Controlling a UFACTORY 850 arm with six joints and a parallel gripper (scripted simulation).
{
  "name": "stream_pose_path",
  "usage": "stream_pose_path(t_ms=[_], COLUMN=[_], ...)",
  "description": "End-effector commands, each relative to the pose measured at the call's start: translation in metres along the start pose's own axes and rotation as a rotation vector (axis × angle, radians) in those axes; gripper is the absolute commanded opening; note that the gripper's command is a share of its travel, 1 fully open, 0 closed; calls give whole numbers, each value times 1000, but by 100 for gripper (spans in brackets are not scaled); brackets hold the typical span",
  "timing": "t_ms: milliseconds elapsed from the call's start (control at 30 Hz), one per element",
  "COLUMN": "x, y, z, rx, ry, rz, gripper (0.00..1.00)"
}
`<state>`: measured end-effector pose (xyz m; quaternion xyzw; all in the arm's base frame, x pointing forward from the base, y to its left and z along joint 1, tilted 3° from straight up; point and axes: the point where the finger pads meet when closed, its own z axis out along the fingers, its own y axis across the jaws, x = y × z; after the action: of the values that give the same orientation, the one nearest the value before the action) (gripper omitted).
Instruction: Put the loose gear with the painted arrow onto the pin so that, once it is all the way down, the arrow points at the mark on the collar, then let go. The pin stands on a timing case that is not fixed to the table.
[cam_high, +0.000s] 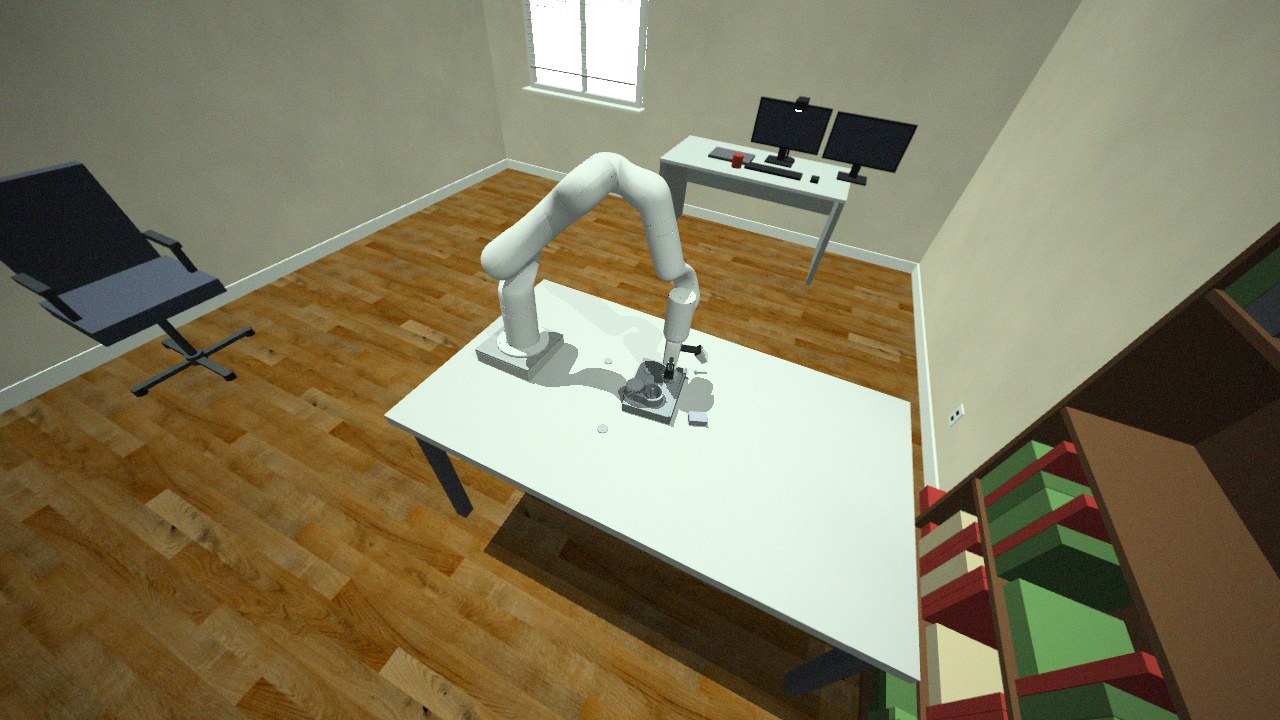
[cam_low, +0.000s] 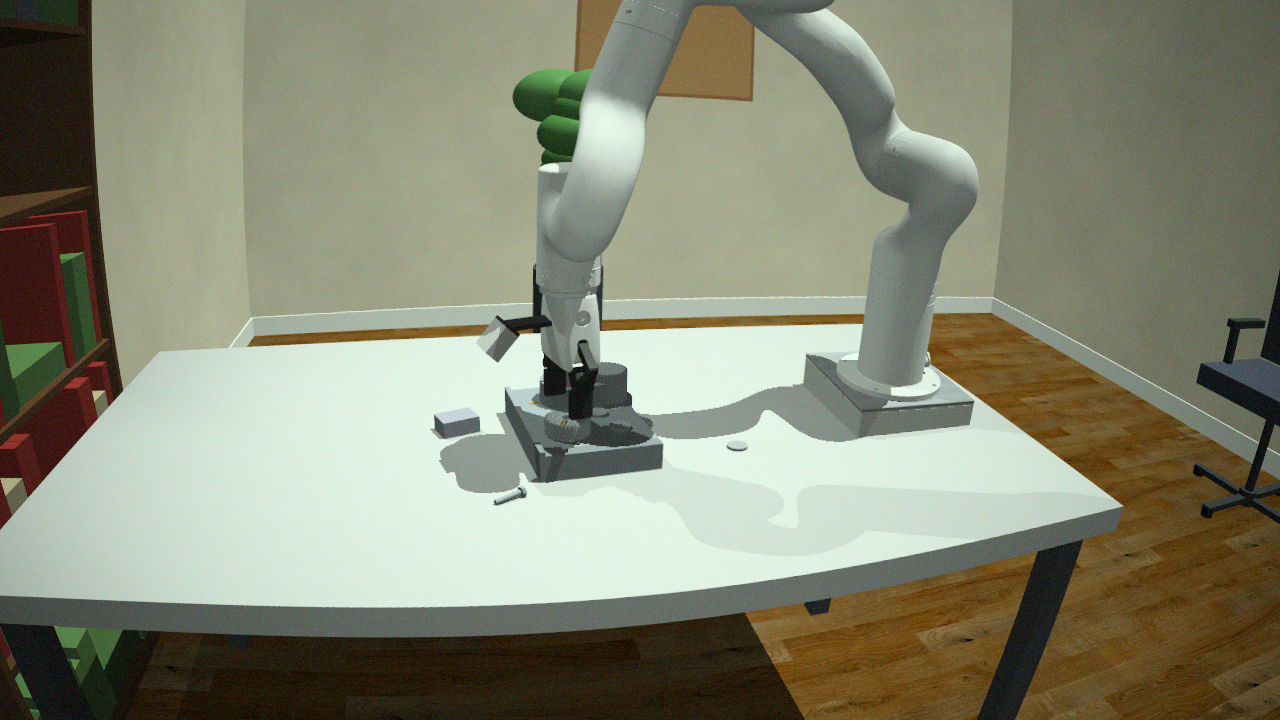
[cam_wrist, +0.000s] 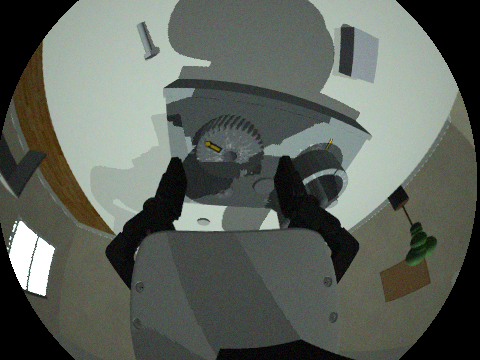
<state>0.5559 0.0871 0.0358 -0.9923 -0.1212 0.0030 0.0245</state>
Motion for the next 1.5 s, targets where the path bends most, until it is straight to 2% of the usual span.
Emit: stream_pose_path(t_ms=[0,600,1467], x=[1,1,1], y=[0,0,0], z=[-1,3,27], rx=[0,0,0], ry=[2,2,2], rz=[0,0,0], gripper=[93,93,93])
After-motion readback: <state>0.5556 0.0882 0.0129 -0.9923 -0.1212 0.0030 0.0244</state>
